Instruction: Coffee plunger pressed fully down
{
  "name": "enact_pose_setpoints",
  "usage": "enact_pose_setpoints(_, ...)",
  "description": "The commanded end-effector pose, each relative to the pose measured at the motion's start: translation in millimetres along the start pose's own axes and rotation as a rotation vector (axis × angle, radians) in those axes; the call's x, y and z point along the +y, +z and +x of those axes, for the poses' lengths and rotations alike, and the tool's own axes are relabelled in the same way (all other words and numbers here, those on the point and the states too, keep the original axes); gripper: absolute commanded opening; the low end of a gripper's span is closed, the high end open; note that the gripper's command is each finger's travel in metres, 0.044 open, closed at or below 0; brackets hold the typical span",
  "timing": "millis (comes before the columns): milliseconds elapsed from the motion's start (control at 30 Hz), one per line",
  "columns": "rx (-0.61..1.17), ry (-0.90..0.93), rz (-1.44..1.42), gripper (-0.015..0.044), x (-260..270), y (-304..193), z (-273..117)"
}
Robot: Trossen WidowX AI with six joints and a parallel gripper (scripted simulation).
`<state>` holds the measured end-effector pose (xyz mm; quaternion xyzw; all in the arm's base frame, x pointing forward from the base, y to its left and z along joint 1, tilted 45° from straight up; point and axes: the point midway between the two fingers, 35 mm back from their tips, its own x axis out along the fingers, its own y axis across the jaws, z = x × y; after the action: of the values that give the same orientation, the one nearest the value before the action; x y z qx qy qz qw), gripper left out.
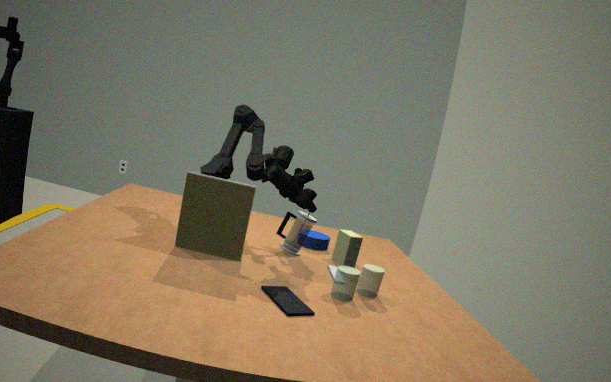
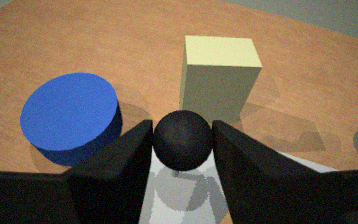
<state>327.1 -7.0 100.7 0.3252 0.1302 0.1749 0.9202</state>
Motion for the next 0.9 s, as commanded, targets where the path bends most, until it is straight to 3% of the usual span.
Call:
enact_pose_setpoints(0, 0.012, 0.004, 0.012, 0.0114, -0.1, -2.6, 1.6)
enact_pose_setpoints(367, 0.000, 0.000, 0.001, 0.0114, -0.2, 0.2, 0.4)
enact_pose_setpoints(767, 0.000, 0.000, 0.001, 0.0429, -0.2, 0.2, 0.4)
enact_pose_setpoints(867, 0.000, 0.000, 0.001, 0.0440, -0.2, 0.2, 0.4)
